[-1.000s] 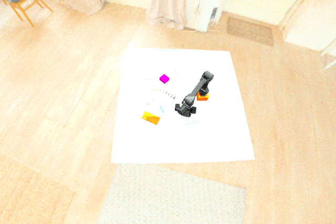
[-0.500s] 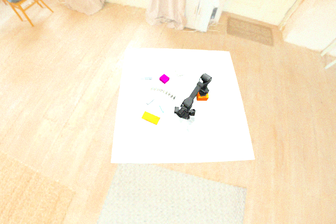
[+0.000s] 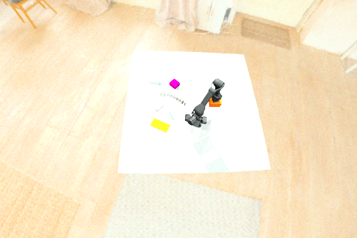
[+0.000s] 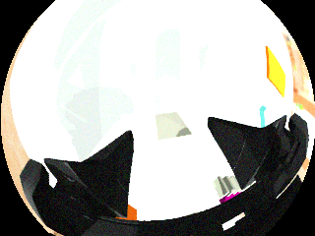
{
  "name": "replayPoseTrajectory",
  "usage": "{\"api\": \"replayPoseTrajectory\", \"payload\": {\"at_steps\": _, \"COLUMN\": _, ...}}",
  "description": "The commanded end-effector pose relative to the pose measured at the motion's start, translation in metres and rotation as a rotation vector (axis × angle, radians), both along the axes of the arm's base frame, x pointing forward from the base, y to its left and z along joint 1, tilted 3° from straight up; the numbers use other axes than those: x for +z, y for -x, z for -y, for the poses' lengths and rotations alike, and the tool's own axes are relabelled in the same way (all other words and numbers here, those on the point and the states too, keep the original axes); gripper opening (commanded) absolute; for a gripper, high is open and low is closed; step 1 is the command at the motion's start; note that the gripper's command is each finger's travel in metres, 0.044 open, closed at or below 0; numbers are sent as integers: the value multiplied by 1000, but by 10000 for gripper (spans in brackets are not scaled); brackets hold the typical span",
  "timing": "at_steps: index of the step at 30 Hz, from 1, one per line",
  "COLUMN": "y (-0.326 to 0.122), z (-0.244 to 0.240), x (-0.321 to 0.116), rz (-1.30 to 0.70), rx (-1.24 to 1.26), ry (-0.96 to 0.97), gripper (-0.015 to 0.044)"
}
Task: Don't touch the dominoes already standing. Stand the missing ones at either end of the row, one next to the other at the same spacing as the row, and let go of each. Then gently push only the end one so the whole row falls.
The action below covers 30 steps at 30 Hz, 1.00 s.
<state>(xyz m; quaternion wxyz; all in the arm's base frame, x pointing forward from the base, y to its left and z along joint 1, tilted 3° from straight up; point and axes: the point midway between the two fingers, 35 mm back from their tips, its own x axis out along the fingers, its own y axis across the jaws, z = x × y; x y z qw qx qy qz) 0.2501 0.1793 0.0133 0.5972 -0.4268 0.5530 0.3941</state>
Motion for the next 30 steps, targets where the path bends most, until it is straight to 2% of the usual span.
{"api": "replayPoseTrajectory", "payload": {"at_steps": 1, "y": 1, "z": 0, "x": -3, "rz": -7, "rx": 3, "ry": 1, "gripper": 282}}
{"api": "replayPoseTrajectory", "payload": {"at_steps": 8, "y": 1, "z": 0, "x": -3, "rz": -7, "rx": 3, "ry": 1, "gripper": 107}}
{"api": "replayPoseTrajectory", "payload": {"at_steps": 18, "y": 1, "z": 0, "x": 0, "rz": -7, "rx": 3, "ry": 1, "gripper": 107}}
{"api": "replayPoseTrajectory", "payload": {"at_steps": 20, "y": -1, "z": -3, "x": 20, "rz": -6, "rx": 3, "ry": 1, "gripper": 107}}
{"api": "replayPoseTrajectory", "payload": {"at_steps": 26, "y": 7, "z": -2, "x": 121, "rz": -5, "rx": 0, "ry": 2, "gripper": 107}}
{"api": "replayPoseTrajectory", "payload": {"at_steps": 30, "y": 10, "z": 0, "x": 132, "rz": -5, "rx": 0, "ry": 2, "gripper": 107}}
